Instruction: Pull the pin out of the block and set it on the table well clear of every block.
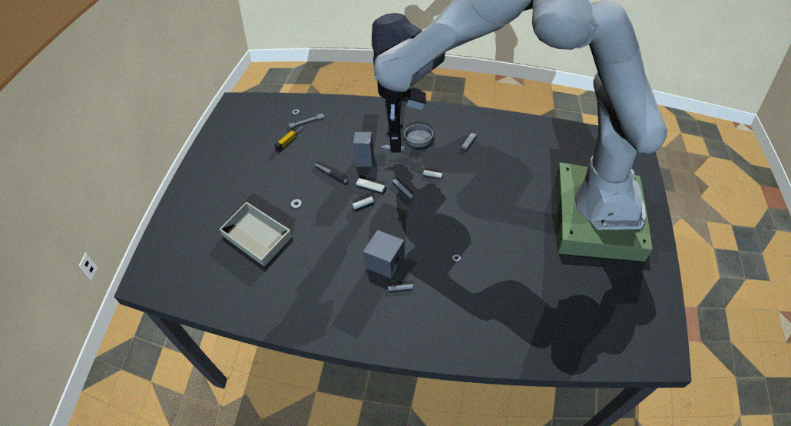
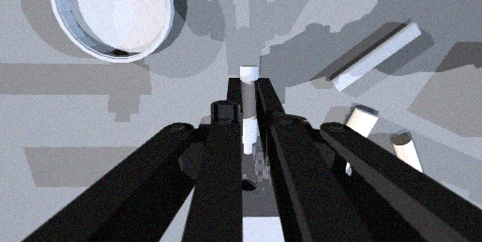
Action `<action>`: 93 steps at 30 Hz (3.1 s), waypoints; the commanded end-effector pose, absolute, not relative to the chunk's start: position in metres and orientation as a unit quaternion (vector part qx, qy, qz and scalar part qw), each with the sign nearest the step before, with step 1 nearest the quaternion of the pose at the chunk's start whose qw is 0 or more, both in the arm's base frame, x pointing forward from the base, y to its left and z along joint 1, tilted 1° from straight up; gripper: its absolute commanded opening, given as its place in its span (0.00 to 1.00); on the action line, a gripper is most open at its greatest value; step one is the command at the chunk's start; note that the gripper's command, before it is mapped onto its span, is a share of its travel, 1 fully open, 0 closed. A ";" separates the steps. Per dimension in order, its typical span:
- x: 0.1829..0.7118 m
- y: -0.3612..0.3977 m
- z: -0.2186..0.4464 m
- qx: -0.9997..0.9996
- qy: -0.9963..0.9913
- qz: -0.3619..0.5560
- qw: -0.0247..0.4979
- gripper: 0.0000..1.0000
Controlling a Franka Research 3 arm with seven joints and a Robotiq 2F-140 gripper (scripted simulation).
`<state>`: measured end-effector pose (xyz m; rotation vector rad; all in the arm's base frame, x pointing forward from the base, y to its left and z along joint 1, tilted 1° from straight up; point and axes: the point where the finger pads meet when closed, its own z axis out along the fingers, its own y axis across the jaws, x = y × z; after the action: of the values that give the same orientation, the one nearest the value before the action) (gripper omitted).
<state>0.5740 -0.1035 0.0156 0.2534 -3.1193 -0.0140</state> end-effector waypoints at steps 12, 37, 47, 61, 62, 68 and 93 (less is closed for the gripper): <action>0.571 -0.103 0.016 0.084 -0.996 -0.005 0.005 0.10; 0.570 -0.100 0.017 0.087 -0.996 -0.005 0.014 0.10; 0.571 -0.094 0.021 0.090 -0.995 -0.003 0.031 0.10; 0.570 -0.095 0.021 0.089 -0.995 -0.003 0.035 0.10; 0.570 -0.095 0.022 0.088 -0.995 -0.003 0.037 0.10; 0.568 -0.096 0.023 0.083 -0.995 -0.003 0.047 0.10; 0.565 -0.103 0.024 0.075 -0.995 -0.002 0.060 0.10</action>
<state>0.5667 -0.0994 0.0238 0.2438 -3.0187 -0.0075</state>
